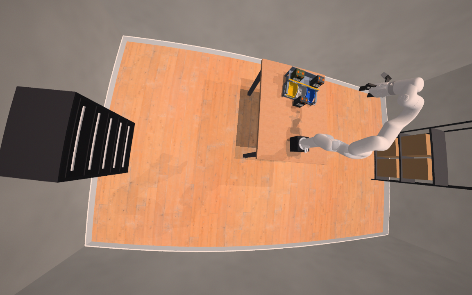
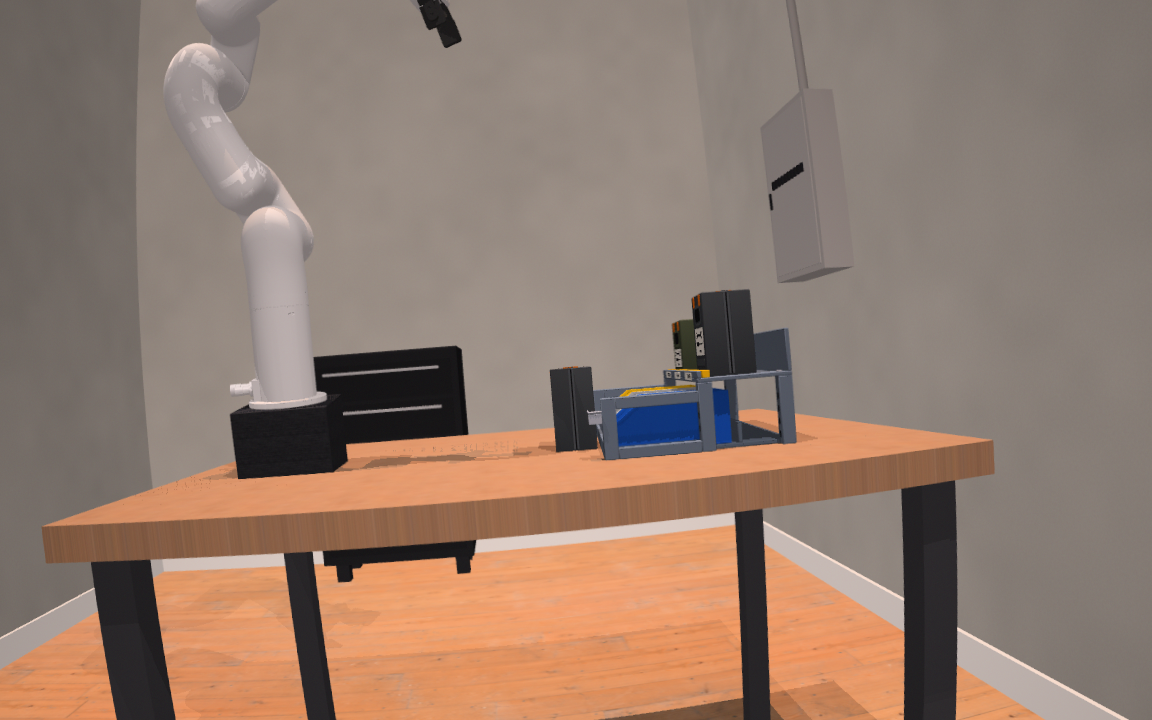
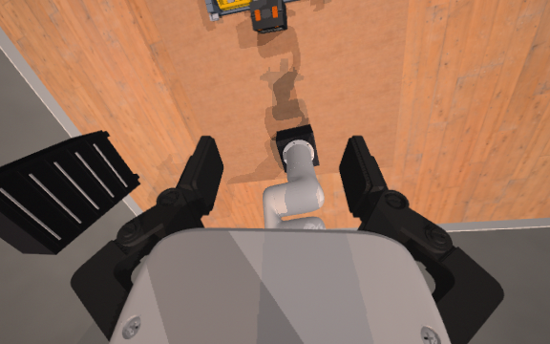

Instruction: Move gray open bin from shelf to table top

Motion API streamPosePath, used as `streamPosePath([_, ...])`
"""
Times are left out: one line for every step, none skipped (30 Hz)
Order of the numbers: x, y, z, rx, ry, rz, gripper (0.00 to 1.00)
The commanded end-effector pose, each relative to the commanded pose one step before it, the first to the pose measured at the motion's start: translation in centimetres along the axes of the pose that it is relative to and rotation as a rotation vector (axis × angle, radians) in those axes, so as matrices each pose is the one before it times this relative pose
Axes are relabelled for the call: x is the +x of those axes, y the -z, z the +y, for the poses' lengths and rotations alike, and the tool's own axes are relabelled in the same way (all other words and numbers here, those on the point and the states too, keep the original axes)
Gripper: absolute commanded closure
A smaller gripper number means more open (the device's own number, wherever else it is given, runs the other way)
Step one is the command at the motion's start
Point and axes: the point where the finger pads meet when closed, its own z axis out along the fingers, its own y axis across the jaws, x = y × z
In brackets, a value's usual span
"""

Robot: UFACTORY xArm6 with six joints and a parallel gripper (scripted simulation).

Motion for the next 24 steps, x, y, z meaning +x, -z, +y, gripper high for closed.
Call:
streamPosePath([-0.573,0.67,2.087,0.04596,-0.05786,0.11562,0.0])
streamPosePath([0.0,0.0,0.0,0.0,0.0,0.0,0.0])
streamPosePath([0.0,0.0,0.0,0.0,0.0,0.0,0.0])
streamPosePath([0.0,0.0,0.0,0.0,0.0,0.0,0.0])
streamPosePath([0.0,0.0,0.0,0.0,0.0,0.0,0.0])
streamPosePath([0.0,0.0,0.0,0.0,0.0,0.0,0.0])
streamPosePath([0.0,0.0,0.0,0.0,0.0,0.0,0.0])
streamPosePath([0.0,0.0,0.0,0.0,0.0,0.0,0.0])
streamPosePath([0.0,0.0,0.0,0.0,0.0,0.0,0.0])
streamPosePath([0.0,0.0,0.0,0.0,0.0,0.0,0.0])
streamPosePath([-0.214,0.18,0.908,0.00954,-0.02841,0.03756,0.0])
streamPosePath([-0.191,0.286,0.939,0.01265,-0.02846,0.04164,0.0])
streamPosePath([-0.152,0.305,0.94,0.01265,-0.02846,0.04164,0.0])
streamPosePath([-0.112,0.322,0.94,0.01265,-0.02846,0.04164,0.0])
streamPosePath([-0.071,0.338,0.938,0.01265,-0.02846,0.04164,0.0])
streamPosePath([0.0,0.0,0.0,0.0,0.0,0.0,0.0])
streamPosePath([0.0,0.0,0.0,0.0,0.0,0.0,0.0])
streamPosePath([0.0,0.0,0.0,0.0,0.0,0.0,0.0])
streamPosePath([0.0,0.0,0.0,0.0,0.0,0.0,0.0])
streamPosePath([0.0,0.0,0.0,0.0,0.0,0.0,0.0])
streamPosePath([0.0,0.0,0.0,0.0,0.0,0.0,0.0])
streamPosePath([0.0,0.0,0.0,0.0,0.0,0.0,0.0])
streamPosePath([0.0,0.0,0.0,0.0,0.0,0.0,0.0])
streamPosePath([0.0,0.0,0.0,0.0,0.0,0.0,0.0])
